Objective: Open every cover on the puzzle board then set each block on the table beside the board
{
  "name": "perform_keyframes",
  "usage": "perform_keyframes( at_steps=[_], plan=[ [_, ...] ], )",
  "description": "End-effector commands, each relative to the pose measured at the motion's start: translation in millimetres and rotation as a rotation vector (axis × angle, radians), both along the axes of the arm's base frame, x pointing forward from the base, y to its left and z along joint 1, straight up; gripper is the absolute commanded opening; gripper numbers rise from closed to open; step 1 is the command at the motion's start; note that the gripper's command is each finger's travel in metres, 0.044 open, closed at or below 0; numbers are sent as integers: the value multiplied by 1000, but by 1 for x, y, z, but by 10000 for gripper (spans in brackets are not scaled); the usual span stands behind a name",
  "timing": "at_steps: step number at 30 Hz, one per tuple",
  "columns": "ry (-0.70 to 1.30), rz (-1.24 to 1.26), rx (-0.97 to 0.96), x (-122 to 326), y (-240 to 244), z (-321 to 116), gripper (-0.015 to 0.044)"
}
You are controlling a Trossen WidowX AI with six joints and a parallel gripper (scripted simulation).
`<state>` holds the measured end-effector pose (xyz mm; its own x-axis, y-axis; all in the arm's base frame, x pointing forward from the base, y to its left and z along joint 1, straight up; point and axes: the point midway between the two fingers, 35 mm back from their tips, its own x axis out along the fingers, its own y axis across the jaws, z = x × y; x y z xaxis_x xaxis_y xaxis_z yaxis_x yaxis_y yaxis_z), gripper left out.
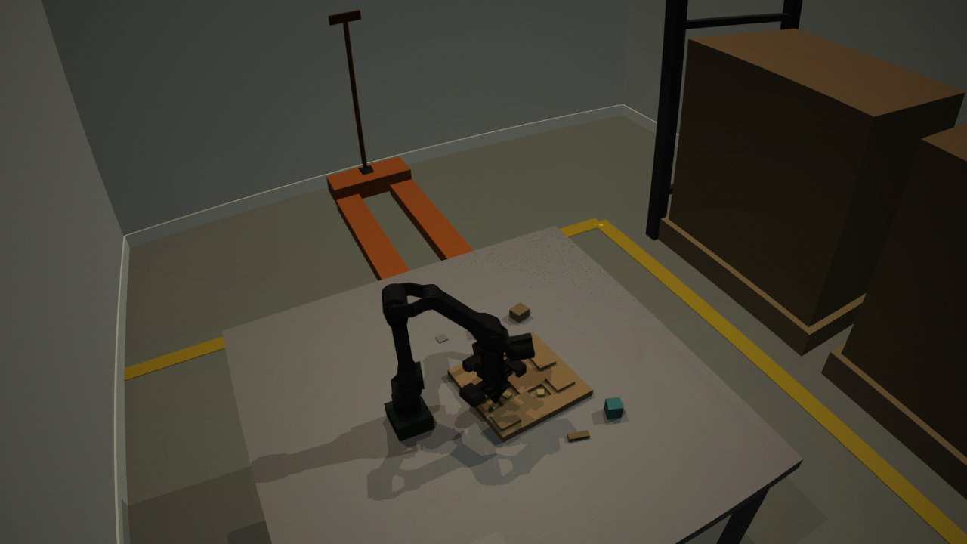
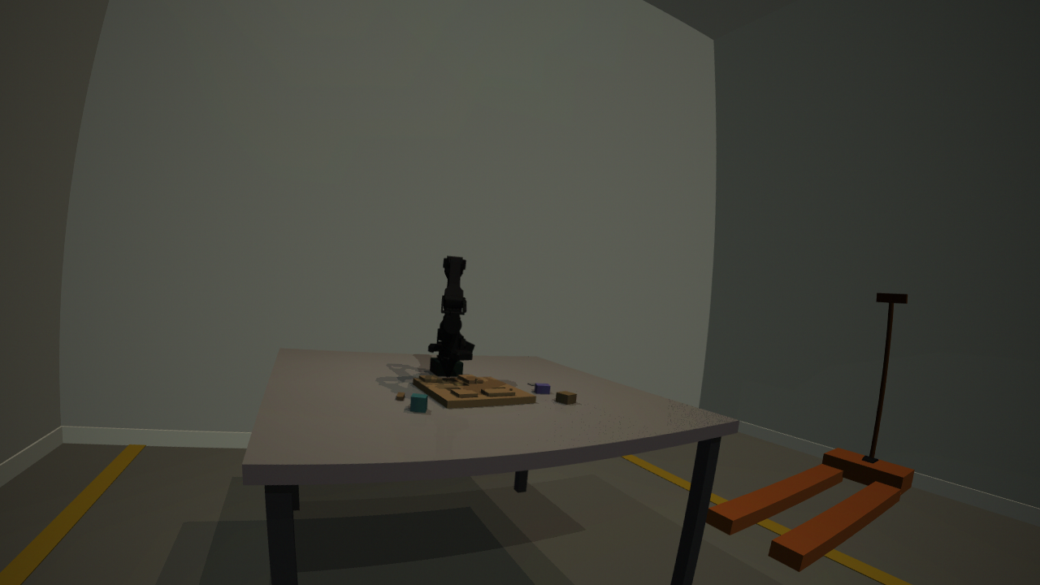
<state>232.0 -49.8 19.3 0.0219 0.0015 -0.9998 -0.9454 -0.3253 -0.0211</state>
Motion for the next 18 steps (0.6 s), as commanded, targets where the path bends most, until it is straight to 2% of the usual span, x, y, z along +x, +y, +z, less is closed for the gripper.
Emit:
perform_keyframes(
  at_steps=[1, 18],
  plan=[
    [4, 1, -1, -1, 1, -5, 0],
    [4, 1, -1, 0, 1, -12, 0]
  ],
)
